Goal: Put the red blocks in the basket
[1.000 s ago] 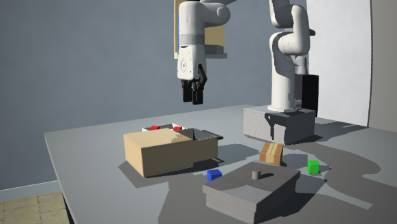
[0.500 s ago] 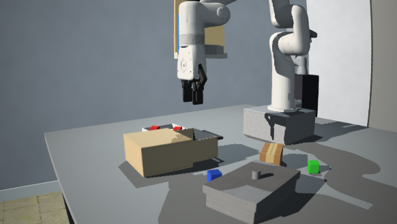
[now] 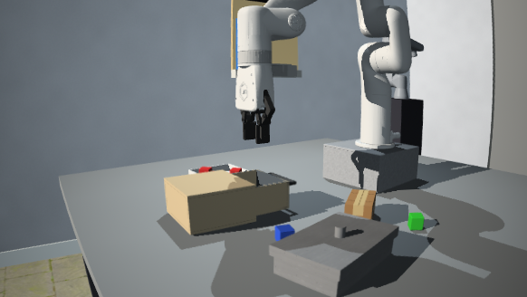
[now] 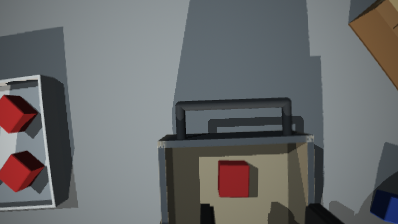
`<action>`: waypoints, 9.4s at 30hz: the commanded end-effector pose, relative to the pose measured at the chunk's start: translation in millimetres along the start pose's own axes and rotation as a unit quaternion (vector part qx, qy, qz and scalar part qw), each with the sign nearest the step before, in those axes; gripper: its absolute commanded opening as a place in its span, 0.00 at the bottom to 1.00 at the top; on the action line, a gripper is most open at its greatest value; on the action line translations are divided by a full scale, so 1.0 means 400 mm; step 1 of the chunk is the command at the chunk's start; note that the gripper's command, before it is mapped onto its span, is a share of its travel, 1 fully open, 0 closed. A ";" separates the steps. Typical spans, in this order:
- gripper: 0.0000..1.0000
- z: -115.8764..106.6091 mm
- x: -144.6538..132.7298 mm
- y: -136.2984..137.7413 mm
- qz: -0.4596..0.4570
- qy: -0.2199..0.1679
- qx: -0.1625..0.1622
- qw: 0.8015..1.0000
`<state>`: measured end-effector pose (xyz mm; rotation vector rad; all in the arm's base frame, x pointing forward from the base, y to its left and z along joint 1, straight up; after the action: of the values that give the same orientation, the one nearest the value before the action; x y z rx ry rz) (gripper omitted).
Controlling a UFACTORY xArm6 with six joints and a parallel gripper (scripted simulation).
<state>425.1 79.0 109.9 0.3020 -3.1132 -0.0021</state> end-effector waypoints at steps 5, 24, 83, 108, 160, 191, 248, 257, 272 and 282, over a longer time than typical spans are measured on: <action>0.60 0.028 -0.004 0.000 0.000 -0.003 0.000 1.000; 0.60 0.170 -0.006 -0.001 0.000 -0.003 0.000 1.000; 0.60 0.251 -0.010 -0.002 0.000 -0.003 0.000 1.000; 0.60 0.296 -0.011 -0.002 0.000 -0.003 0.000 1.000; 0.00 0.343 -0.011 -0.002 0.000 -0.003 0.000 1.000; 0.00 0.342 -0.011 -0.002 0.000 -0.003 0.000 1.000; 0.00 -0.029 -0.009 -0.002 0.000 -0.003 0.000 1.000; 0.00 -0.031 -0.010 -0.014 0.005 -0.003 0.000 1.000; 0.00 -0.029 0.127 -0.532 0.326 -0.003 -0.001 0.945; 0.00 -0.029 0.207 -0.747 0.327 -0.003 -0.001 0.945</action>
<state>398.9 -229.0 121.0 -0.7394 -3.0430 0.0051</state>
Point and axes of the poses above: the point where the finger pads meet when closed, its own z axis out along the fingers, its own y axis across the jaws, x = y × z, the point moved 4 cm from there along -z, back along the fingers, and after that the axes turned 6 degrees about -z, right-handed, at the moved point
